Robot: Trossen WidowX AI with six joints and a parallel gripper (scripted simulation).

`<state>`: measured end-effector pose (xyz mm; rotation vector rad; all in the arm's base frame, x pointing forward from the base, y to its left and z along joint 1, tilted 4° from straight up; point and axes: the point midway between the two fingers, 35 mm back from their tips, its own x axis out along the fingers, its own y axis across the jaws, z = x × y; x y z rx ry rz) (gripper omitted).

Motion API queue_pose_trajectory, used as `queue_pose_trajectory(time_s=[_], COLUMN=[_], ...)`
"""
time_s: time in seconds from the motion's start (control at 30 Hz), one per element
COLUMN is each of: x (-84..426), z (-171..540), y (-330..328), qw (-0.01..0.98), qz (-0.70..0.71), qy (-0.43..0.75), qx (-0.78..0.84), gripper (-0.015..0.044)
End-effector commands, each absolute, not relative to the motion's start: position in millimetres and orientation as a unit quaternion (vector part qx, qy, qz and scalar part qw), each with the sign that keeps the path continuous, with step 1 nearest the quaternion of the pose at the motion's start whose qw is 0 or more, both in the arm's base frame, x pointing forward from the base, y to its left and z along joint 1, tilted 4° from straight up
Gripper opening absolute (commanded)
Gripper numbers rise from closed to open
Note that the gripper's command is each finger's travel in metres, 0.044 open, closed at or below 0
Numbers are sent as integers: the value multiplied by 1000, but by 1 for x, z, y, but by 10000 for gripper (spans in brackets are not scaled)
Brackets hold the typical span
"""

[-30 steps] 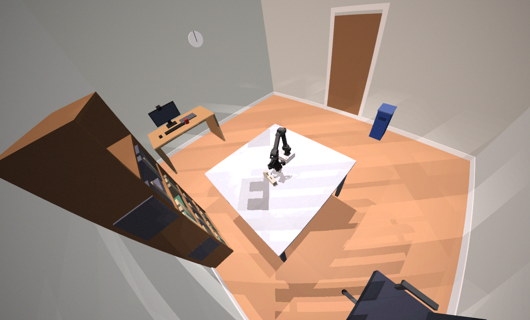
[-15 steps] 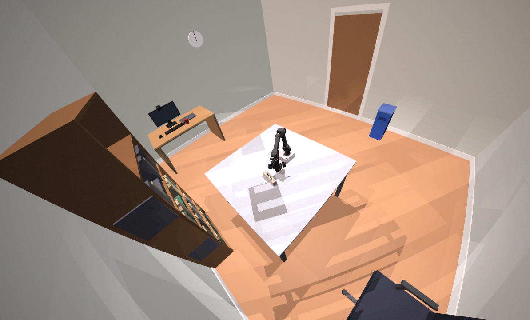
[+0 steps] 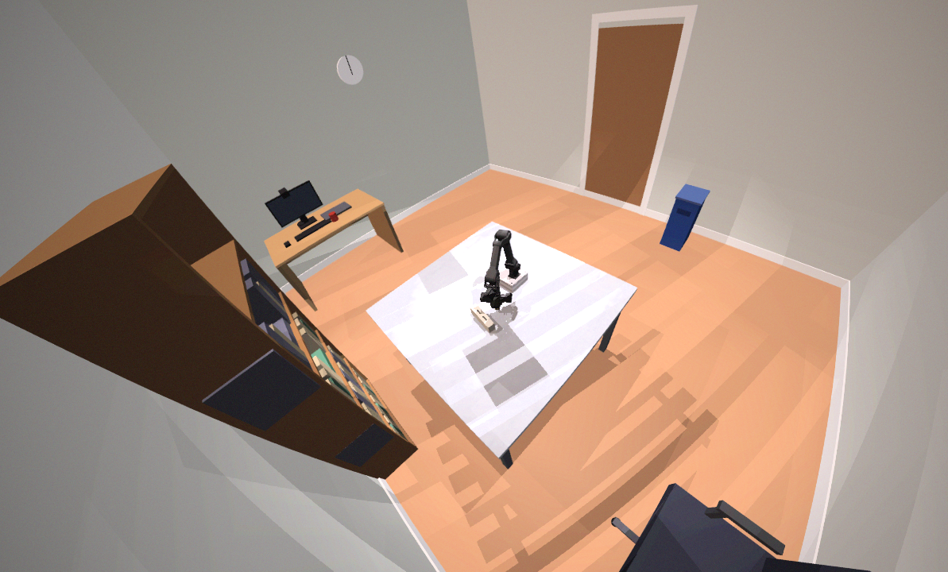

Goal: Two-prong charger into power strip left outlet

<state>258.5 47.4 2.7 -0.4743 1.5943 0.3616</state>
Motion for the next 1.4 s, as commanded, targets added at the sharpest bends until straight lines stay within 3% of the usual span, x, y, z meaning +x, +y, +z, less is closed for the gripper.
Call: queue_pose_trajectory(time_s=[0.0,1.37], x=[259,263], z=[0,-20], y=[50,72], qw=[663,684], qz=[145,-46], qy=[709,728], qx=[-192,11], gripper=[0,0])
